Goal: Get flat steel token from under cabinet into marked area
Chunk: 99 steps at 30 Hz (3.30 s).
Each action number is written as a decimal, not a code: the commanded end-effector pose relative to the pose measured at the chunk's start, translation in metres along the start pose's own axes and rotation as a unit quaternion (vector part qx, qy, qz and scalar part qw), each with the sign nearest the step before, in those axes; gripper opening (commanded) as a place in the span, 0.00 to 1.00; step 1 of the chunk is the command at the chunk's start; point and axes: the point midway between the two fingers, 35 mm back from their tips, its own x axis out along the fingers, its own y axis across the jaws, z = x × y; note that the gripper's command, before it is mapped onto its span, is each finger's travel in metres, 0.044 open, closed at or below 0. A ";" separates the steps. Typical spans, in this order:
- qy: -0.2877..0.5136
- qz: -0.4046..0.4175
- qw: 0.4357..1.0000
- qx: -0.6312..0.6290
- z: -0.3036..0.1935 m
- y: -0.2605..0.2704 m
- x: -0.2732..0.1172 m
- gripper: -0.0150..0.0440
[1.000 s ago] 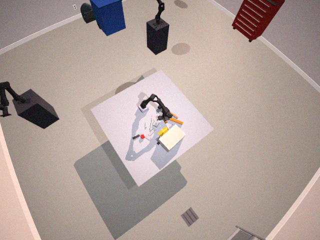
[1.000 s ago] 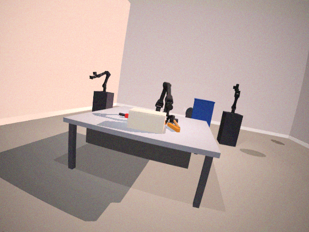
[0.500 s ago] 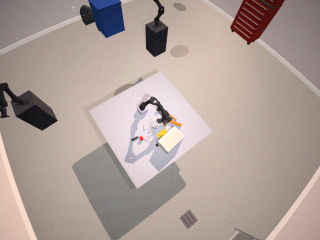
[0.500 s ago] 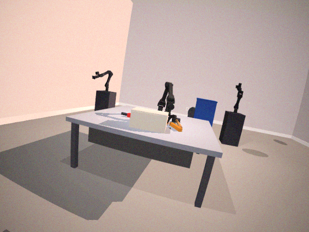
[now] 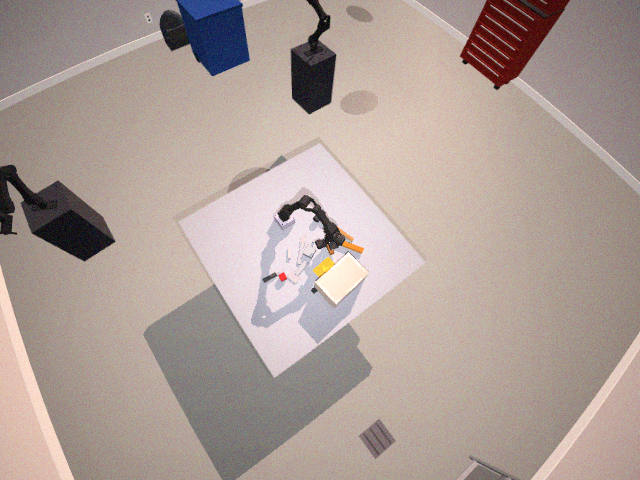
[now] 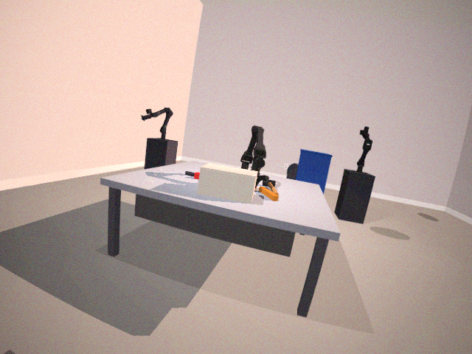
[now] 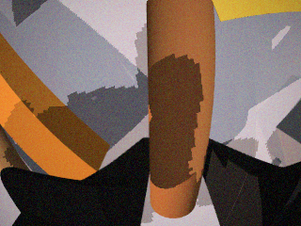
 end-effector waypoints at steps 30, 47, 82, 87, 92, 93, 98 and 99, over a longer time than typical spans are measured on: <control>-0.002 0.001 1.000 -0.001 0.038 0.000 -0.001 0.25; -0.003 0.001 1.000 -0.001 0.055 -0.001 -0.002 0.25; -0.003 -0.001 1.000 -0.001 0.055 -0.036 0.002 0.25; -0.003 -0.001 1.000 -0.001 0.055 -0.036 0.002 0.25; -0.003 -0.001 1.000 -0.001 0.055 -0.036 0.002 0.25; -0.003 -0.001 1.000 -0.001 0.055 -0.036 0.002 0.25; -0.003 -0.001 1.000 -0.001 0.052 -0.036 0.002 0.25; -0.003 -0.001 1.000 -0.001 0.051 -0.035 0.002 0.25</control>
